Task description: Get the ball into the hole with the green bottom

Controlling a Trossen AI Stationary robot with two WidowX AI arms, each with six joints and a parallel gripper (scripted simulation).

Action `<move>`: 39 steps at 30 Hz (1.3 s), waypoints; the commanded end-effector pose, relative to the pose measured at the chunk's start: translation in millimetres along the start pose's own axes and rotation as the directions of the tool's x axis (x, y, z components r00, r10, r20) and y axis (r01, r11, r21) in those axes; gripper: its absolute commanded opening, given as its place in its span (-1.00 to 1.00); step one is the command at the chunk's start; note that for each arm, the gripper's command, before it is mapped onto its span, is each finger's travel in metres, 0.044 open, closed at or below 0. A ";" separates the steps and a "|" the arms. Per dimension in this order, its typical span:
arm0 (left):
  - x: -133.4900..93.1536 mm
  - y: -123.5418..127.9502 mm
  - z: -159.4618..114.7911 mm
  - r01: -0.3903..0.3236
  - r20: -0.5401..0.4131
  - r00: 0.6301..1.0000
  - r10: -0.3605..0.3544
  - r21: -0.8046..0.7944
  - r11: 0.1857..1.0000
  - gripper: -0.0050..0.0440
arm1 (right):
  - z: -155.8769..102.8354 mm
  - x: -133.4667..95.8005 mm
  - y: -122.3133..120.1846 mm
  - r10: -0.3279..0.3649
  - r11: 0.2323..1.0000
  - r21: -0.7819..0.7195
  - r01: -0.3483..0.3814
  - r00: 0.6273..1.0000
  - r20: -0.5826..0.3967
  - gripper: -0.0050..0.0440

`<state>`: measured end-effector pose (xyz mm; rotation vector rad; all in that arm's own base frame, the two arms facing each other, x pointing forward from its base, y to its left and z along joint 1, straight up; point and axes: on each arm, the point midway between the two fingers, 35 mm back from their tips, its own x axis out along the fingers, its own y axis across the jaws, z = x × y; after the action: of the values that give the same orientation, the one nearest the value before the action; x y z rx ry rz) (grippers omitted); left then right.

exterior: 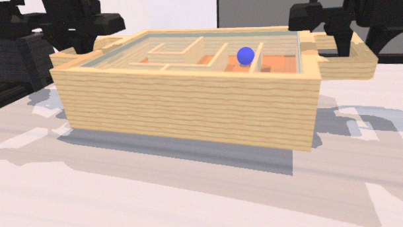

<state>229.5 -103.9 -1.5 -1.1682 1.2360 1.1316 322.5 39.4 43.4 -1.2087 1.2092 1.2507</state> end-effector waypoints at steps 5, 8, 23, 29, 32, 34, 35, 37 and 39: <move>-12.8 -2.9 -2.6 -0.048 0.049 0.998 0.048 0.001 0.999 -0.71 | 2.4 12.6 2.3 -0.051 0.999 0.000 0.051 0.997 -0.050 -0.71; -15.0 -3.4 -2.5 -0.057 0.046 0.997 0.057 0.000 0.998 -0.71 | 2.3 14.7 2.6 -0.061 0.998 -0.001 0.061 0.997 -0.047 -0.71; -6.0 -1.4 -0.3 -0.015 -0.006 1.000 0.015 0.001 1.000 -0.71 | 0.3 4.3 1.3 -0.018 1.000 0.000 0.018 1.000 0.005 -0.71; 2.7 0.1 0.3 0.023 -0.018 1.000 -0.023 0.001 1.000 -0.71 | -0.1 -4.7 -0.2 0.020 1.000 0.000 -0.020 1.000 0.017 -0.71; -0.2 -0.4 0.1 0.010 -0.015 1.000 -0.010 0.001 1.000 -0.71 | 0.0 -1.6 0.3 0.007 1.000 0.000 -0.007 1.000 0.014 -0.71; -4.6 -1.3 -0.3 -0.009 -0.007 1.000 0.009 0.001 1.000 -0.71 | 0.3 3.1 0.9 -0.013 1.000 0.000 0.013 1.000 0.006 -0.71; -7.2 -1.8 -0.6 -0.021 -0.001 1.000 0.021 0.001 1.000 -0.71 | 0.5 5.9 1.3 -0.024 1.000 0.000 0.024 1.000 -0.001 -0.71; -10.8 -2.6 -1.4 -0.038 0.020 0.999 0.038 0.001 0.999 -0.71 | 1.3 9.9 2.0 -0.041 0.999 0.000 0.041 0.999 -0.022 -0.71; -12.7 -2.9 -2.0 -0.047 0.034 0.998 0.047 0.001 0.999 -0.71 | 1.8 12.2 2.3 -0.050 0.999 0.000 0.050 0.998 -0.035 -0.71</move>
<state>229.5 -103.9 7.5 -1.1384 1.2521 1.1624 322.4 40.3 33.2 -1.2322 1.1966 1.2201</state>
